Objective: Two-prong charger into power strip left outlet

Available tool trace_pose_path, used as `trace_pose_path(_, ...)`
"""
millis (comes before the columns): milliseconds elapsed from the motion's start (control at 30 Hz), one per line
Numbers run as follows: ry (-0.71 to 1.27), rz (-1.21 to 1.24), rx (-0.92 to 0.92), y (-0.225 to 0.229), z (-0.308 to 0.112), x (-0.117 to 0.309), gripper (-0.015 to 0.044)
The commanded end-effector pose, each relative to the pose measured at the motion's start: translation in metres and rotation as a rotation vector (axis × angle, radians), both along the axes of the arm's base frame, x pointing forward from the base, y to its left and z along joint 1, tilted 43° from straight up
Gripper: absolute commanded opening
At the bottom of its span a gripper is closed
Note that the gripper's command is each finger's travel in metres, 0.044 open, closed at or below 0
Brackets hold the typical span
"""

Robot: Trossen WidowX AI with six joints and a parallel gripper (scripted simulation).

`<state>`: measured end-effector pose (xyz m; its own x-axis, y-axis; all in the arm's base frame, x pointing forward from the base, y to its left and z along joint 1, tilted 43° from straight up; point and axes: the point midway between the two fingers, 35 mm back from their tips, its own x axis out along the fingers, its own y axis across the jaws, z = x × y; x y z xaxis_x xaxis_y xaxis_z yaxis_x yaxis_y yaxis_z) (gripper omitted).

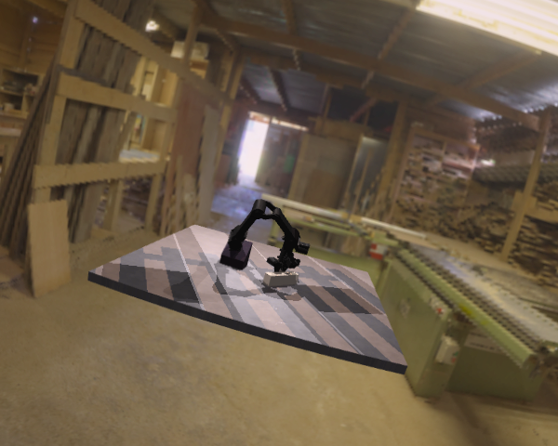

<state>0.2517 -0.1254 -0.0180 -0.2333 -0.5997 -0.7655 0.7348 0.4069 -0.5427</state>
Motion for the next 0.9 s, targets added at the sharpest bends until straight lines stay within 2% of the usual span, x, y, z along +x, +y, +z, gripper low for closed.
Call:
trace_pose_path(0, -0.015, -0.001, -0.013, -0.0057, 0.0035, 0.0062, 0.0000)
trace_pose_path(867, -0.015, -0.001, -0.013, -0.0138, 0.0059, 0.0119, 0.0000)
